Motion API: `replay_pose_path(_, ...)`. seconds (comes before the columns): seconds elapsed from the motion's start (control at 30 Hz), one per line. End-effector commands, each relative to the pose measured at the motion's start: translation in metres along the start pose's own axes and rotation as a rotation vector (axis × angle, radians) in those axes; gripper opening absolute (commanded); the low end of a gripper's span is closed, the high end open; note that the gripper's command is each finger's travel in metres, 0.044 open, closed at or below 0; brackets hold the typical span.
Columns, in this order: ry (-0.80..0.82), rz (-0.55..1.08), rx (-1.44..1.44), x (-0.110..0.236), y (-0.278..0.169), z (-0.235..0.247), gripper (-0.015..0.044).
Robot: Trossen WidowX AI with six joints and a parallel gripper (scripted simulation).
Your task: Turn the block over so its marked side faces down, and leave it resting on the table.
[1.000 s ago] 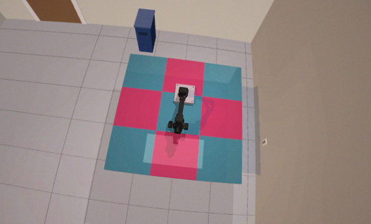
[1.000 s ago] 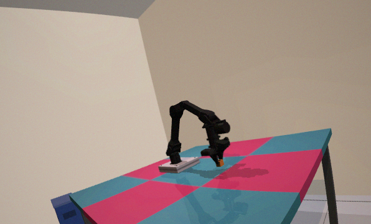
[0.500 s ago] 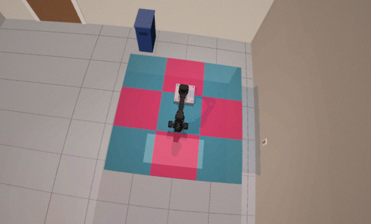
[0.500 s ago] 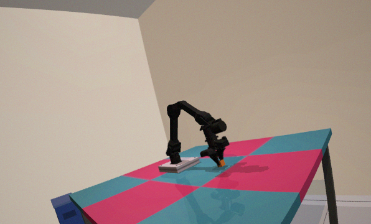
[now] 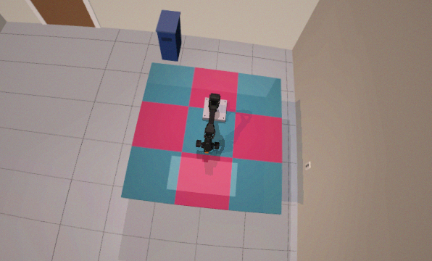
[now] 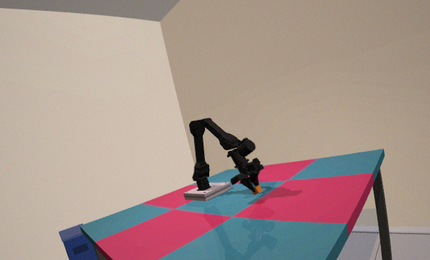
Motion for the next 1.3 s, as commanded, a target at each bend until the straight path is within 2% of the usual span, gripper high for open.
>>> replay_pose_path(0.0, -0.004, -0.073, 0.003, 0.002, -0.003, 0.001, 0.0000)
replay_pose_path(0.43, -0.015, -0.177, 0.003, 0.000, -0.008, 0.001, 0.0000)
replay_pose_path(0.83, -0.034, -0.360, 0.001, -0.026, -0.012, 0.001, 0.0000)
replay_pose_path(1.27, -0.055, -0.557, 0.001, -0.034, -0.025, 0.003, 0.0000)
Point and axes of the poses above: the point midway between the two fingers, 35 mm back from their tips, its own x axis back along the fingers, its own z axis across the jaws, y = z × x, the point moved 3 cm from there along x, back along the fingers, and after that the axes turned 6 degrees about x, right-handed, at the moved point
